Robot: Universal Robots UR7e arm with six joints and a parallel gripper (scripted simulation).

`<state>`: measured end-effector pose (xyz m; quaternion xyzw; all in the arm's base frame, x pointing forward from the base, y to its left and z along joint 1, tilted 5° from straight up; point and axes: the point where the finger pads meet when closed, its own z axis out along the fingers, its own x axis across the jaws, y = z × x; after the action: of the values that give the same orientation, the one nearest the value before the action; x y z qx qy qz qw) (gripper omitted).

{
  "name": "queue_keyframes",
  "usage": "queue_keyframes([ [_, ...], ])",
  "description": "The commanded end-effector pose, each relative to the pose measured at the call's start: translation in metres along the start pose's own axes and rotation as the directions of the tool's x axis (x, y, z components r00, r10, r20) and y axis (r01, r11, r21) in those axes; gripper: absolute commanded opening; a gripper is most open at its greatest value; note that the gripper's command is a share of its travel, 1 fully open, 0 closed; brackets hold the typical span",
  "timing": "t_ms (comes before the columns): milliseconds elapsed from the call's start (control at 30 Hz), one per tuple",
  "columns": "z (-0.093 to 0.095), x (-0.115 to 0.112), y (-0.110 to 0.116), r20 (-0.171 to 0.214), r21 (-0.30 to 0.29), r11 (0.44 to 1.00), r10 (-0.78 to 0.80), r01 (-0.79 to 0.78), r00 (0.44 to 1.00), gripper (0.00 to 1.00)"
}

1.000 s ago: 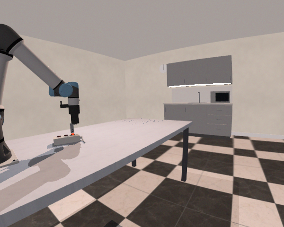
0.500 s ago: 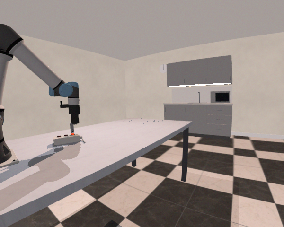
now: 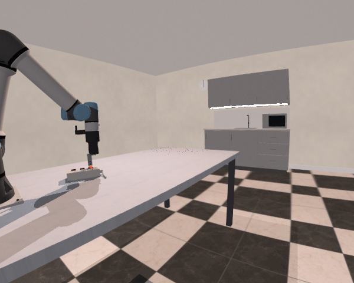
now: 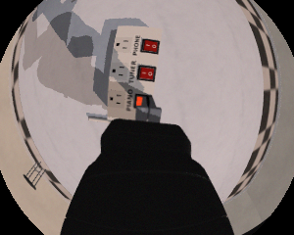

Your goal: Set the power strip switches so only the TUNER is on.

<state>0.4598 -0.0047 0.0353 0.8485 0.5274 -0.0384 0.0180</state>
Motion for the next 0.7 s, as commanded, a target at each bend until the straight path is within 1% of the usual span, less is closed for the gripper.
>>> queue_keyframes([
  [0, 0.0002, -0.0012, -0.0002, 0.001, 0.0, 1.0, 0.001, -0.001, 1.0, 0.0],
  [667, 0.0063, -0.0014, -0.0012, 0.002, 0.003, 1.0, 0.001, -0.001, 1.0, 0.0],
])
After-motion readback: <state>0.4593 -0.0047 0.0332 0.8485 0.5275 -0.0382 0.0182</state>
